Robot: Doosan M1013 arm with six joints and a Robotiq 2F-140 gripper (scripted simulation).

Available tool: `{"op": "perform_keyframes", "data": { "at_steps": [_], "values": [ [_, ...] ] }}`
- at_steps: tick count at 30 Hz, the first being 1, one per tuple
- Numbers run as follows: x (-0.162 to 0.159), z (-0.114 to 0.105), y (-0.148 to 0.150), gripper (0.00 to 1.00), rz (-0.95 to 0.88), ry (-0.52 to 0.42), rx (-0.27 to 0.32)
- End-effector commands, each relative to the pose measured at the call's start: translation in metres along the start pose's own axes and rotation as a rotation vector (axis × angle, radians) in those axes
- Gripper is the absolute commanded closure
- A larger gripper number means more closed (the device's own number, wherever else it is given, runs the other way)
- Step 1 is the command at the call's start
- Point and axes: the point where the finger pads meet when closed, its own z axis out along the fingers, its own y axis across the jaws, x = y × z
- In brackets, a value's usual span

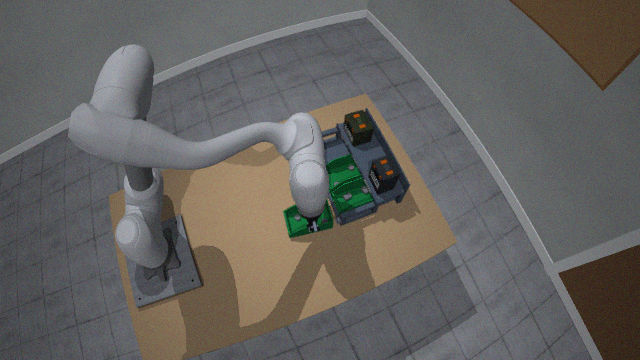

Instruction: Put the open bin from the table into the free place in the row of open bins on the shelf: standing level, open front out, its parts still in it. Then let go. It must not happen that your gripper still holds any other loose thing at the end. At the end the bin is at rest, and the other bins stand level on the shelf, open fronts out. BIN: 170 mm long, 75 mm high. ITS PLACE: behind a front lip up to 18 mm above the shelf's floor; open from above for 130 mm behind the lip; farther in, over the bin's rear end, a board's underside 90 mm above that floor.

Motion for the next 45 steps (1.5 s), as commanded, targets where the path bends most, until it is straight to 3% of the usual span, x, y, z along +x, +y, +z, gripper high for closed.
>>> {"op": "perform_keyframes", "data": {
  "at_steps": [1, 45],
  "values": [
    [0.0, 0.0, 0.0, 1.0, 0.0, 0.0, 0.0],
    [0.0, -0.027, 0.0, 1.0, 0.0, 0.0, 0.0]
  ]
}}
